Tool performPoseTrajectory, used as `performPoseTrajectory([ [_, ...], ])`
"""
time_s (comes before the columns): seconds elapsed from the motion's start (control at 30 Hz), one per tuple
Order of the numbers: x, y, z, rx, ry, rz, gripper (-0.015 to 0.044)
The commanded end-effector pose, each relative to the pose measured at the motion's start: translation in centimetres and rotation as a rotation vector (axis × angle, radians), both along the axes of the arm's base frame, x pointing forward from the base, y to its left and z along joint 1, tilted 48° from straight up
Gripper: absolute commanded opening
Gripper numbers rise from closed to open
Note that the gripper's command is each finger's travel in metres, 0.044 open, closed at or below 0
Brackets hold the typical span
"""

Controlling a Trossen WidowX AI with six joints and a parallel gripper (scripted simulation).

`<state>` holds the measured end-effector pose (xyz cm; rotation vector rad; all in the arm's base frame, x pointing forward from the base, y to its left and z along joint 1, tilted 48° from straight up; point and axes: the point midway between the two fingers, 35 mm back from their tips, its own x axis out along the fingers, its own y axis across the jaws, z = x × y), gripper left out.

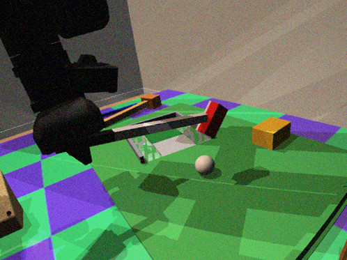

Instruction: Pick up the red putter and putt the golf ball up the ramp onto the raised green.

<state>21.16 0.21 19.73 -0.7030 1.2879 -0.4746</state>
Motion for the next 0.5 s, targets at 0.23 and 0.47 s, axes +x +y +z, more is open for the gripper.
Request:
performPoseTrajectory([
  [0.23, 0.1, -1.5, -0.9, -0.017, -0.032, -0.088, 0.0000],
  [0.47, 0.5, -3.2, -2.5, -0.035, -0.046, -0.179, 0.0000],
])
